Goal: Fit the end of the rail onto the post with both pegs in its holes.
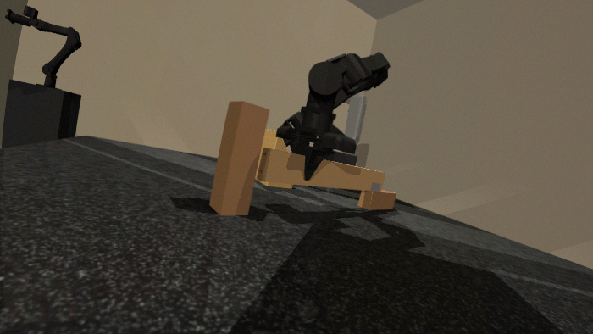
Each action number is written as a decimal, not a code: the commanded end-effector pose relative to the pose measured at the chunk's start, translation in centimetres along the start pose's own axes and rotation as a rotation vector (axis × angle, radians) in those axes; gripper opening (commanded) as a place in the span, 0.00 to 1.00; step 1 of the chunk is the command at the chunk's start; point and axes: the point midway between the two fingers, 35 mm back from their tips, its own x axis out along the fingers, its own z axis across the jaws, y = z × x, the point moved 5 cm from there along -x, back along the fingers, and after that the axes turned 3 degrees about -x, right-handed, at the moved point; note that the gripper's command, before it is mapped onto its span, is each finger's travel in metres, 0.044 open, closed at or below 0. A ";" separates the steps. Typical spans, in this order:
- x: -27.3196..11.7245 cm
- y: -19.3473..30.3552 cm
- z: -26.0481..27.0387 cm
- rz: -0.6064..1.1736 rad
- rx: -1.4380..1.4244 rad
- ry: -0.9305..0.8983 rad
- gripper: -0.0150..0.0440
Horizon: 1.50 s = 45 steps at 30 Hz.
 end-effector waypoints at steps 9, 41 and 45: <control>-0.3 0.5 -0.2 0.008 -0.004 0.010 0.25; -0.4 1.4 -0.2 0.008 -0.005 0.010 0.25; -0.4 1.5 -0.2 0.008 -0.005 0.010 0.25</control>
